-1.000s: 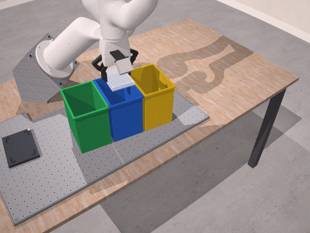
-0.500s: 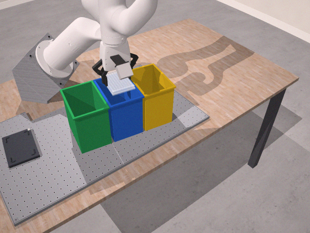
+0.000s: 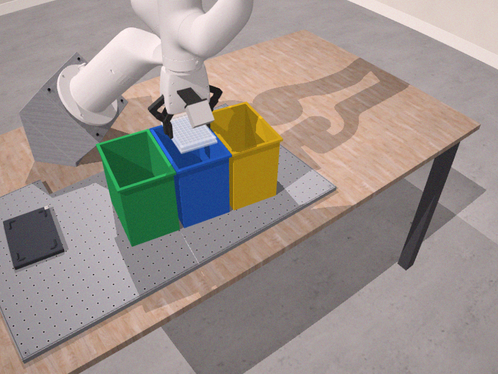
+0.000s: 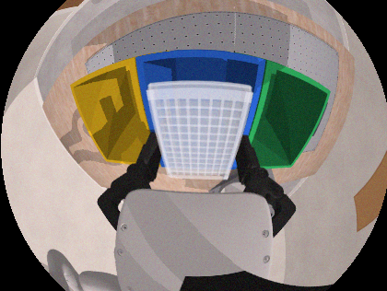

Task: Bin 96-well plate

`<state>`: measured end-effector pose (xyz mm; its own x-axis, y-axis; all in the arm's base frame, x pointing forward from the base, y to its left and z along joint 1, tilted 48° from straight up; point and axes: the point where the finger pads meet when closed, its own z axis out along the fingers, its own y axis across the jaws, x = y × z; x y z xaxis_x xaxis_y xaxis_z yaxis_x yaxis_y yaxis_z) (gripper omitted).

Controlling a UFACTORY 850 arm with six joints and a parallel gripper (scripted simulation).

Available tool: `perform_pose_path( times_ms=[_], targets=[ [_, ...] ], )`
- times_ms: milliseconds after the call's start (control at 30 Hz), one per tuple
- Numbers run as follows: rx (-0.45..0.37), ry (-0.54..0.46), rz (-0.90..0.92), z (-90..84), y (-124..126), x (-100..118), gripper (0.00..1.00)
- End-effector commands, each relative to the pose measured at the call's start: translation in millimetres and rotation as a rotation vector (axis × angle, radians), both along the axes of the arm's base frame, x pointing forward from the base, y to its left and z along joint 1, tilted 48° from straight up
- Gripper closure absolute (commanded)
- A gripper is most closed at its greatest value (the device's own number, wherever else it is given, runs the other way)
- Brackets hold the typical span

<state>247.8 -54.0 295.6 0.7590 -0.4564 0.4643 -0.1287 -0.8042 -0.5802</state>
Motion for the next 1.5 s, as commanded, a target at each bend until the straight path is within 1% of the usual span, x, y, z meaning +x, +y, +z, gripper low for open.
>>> perform_pose_path(
  times_ms=[0,1467],
  targets=[
    [-0.001,-0.001,0.000,0.1,-0.2,0.4,1.00],
    [-0.001,-0.001,0.000,-4.4,2.4,4.6,1.00]
  ],
)
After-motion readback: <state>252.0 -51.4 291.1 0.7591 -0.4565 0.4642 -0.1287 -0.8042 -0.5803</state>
